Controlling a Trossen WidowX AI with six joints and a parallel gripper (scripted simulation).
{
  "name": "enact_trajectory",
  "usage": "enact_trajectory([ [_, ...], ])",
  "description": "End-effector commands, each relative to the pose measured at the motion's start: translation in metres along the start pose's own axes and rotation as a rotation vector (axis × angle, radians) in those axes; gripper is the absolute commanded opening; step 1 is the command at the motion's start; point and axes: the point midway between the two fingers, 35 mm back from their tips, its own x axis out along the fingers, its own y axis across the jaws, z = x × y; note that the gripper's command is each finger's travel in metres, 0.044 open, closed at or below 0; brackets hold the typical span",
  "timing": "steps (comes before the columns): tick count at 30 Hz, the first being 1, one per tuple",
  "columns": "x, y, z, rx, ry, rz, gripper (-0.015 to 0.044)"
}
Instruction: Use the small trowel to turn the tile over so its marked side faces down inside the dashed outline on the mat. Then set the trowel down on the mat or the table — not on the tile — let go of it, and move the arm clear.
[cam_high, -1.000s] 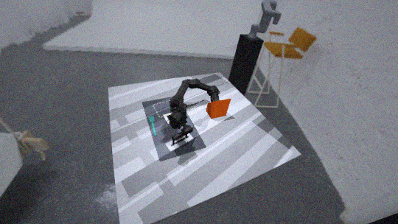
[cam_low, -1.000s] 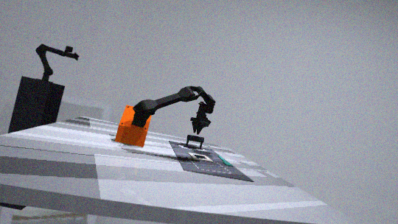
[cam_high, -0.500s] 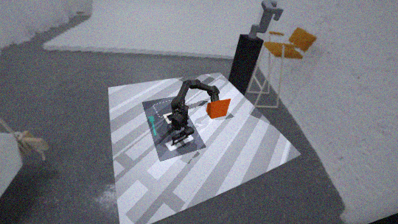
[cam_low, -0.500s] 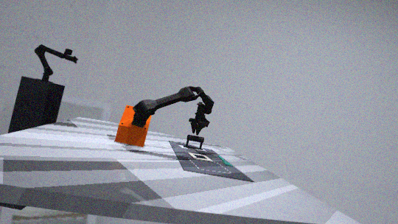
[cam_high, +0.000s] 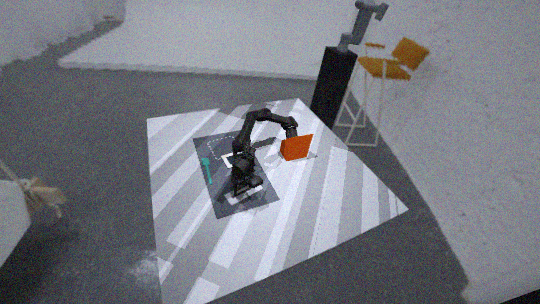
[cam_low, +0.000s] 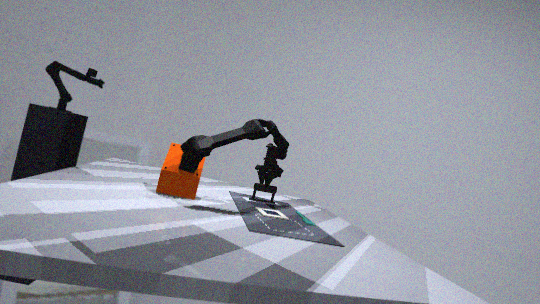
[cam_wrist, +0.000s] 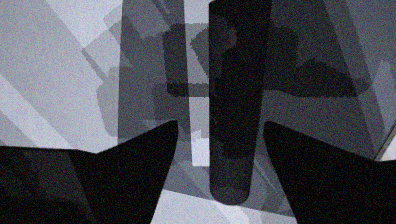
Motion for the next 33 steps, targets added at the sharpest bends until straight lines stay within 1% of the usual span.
enact_trajectory([
  [1,0.0091,-0.0007,-0.0005,-0.006,0.001,-0.004,0.0270],
  [4,0.0115,-0.0008,-0.0006,-0.006,0.001,-0.004,0.0270],
  [25,0.0115,-0.0008,-0.0006,-0.006,0.001,-0.004,0.0130],
  [33,0.0115,-0.0008,-0.0006,0.014,0.001,-0.004,0.0130],
])
